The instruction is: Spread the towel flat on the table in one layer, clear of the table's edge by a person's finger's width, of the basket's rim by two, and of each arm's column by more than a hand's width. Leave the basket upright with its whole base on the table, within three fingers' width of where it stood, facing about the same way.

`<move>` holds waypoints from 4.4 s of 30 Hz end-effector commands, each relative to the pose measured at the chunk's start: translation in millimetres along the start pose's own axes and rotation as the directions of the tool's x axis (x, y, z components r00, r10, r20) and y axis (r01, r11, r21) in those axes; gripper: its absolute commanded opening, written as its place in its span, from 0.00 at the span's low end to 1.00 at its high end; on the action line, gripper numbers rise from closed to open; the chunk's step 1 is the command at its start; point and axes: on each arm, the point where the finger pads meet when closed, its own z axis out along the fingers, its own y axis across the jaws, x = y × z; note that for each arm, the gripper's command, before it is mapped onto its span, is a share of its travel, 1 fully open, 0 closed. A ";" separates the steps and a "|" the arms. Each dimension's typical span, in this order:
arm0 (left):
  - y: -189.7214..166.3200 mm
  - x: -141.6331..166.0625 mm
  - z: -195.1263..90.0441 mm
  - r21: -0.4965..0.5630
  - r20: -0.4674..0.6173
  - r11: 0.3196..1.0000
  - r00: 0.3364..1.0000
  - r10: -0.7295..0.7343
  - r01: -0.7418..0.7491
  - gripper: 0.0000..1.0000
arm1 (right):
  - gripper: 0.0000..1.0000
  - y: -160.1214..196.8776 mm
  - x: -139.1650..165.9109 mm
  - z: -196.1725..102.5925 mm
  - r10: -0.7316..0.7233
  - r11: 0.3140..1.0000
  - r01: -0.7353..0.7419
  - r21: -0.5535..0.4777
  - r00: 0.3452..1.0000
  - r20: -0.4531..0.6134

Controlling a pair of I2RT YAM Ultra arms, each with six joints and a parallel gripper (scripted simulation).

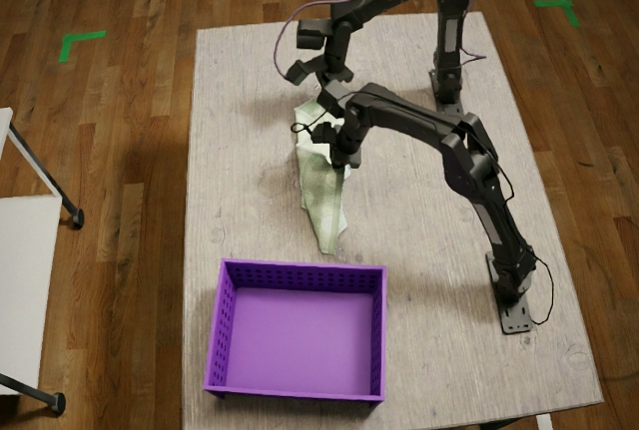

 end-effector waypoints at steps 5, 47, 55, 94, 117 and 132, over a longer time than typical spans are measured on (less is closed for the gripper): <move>20.1 -9.0 -17.4 0.044 0.048 0.998 0.998 0.040 -0.042 0.00 | 0.00 19.8 9.5 -17.0 0.039 0.999 -0.040 0.003 0.999 0.026; 171.9 -81.2 -119.8 0.074 0.259 0.984 0.956 0.139 -0.163 0.00 | 0.00 187.9 68.3 -149.1 -0.100 0.994 0.103 -0.017 0.987 0.125; 185.7 -93.9 -126.2 0.070 0.272 0.984 0.952 0.138 -0.163 0.00 | 0.00 221.4 76.6 -168.1 -0.239 0.968 0.247 -0.046 0.962 0.133; 215.1 -130.7 -167.7 0.056 0.432 0.987 0.895 0.114 -0.152 0.00 | 0.00 319.4 100.1 -209.8 -0.607 0.696 0.706 -0.135 0.678 0.416; 215.2 -130.7 -167.7 0.056 0.432 0.987 0.895 0.114 -0.152 0.00 | 0.00 319.4 100.1 -209.8 -0.606 0.696 0.705 -0.135 0.678 0.415; 212.2 -123.3 -164.3 0.058 0.415 0.985 0.902 0.122 -0.160 0.00 | 0.00 317.9 90.9 -208.3 -0.572 0.720 0.681 -0.130 0.689 0.445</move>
